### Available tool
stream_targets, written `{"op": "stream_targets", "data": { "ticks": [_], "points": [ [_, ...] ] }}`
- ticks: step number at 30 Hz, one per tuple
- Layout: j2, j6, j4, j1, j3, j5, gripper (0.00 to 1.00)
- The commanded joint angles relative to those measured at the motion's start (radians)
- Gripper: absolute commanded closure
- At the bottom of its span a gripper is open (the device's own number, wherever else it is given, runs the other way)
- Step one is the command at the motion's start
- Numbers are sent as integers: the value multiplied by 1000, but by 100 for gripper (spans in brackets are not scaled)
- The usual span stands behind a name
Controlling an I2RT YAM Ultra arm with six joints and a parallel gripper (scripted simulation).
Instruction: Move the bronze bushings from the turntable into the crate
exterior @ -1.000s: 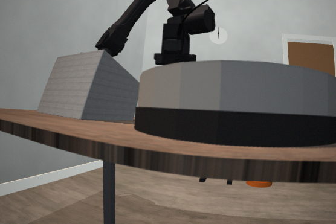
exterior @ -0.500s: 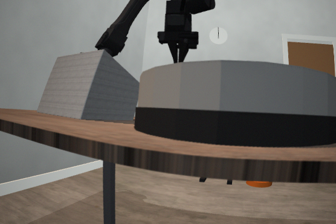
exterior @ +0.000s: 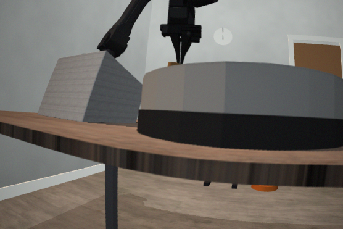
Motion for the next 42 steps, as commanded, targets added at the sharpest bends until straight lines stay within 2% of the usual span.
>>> {"op": "stream_targets", "data": {
  "ticks": [1, 35, 42],
  "points": [
    [-30, -10, -24, -16, 28, 13, 100],
    [-30, -4, -24, -15, 29, 12, 100],
    [-36, 28, -25, 27, 30, 3, 100]
  ]
}}
